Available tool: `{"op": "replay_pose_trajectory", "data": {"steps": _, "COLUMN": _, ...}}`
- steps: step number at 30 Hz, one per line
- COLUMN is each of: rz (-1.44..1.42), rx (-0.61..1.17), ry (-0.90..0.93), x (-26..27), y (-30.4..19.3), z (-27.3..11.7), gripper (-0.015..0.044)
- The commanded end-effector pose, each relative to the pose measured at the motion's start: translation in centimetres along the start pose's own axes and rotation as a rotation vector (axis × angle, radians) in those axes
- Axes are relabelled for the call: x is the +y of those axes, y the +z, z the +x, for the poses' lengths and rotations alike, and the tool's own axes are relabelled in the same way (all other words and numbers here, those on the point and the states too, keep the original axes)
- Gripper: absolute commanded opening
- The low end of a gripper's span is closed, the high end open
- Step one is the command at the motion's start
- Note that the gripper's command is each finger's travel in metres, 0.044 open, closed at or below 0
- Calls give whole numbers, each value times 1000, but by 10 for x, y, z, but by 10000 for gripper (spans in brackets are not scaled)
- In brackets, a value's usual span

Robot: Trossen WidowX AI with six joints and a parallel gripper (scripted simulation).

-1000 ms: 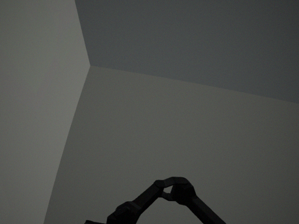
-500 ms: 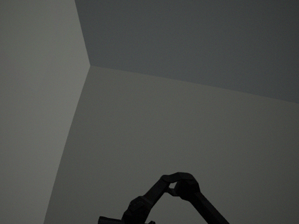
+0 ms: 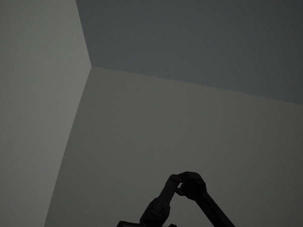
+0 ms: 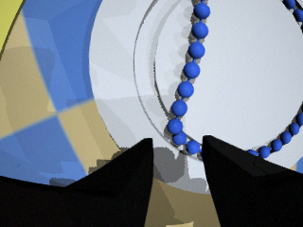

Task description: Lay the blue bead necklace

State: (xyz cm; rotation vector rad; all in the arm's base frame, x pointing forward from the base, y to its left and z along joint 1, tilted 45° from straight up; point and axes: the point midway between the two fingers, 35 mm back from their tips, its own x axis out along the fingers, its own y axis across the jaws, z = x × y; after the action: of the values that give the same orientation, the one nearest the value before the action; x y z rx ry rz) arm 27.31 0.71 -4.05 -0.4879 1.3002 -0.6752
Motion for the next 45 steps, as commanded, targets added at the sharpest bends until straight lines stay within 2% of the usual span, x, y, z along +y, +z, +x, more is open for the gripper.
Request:
{"op": "replay_pose_trajectory", "data": {"steps": 1, "rz": -1, "rx": -4, "ry": 2, "x": 1, "y": 0, "z": 0, "gripper": 120}}
{"op": "replay_pose_trajectory", "data": {"steps": 23, "rz": -9, "rx": -2, "ry": -4, "x": 0, "y": -2, "z": 32, "gripper": 120}}
{"op": "replay_pose_trajectory", "data": {"steps": 28, "rz": 0, "rx": 1, "ry": -1, "x": 0, "y": -1, "z": 30, "gripper": 0}}
{"op": "replay_pose_trajectory", "data": {"steps": 45, "rz": 0, "rx": 1, "ry": -1, "x": 0, "y": -1, "z": 30, "gripper": 0}}
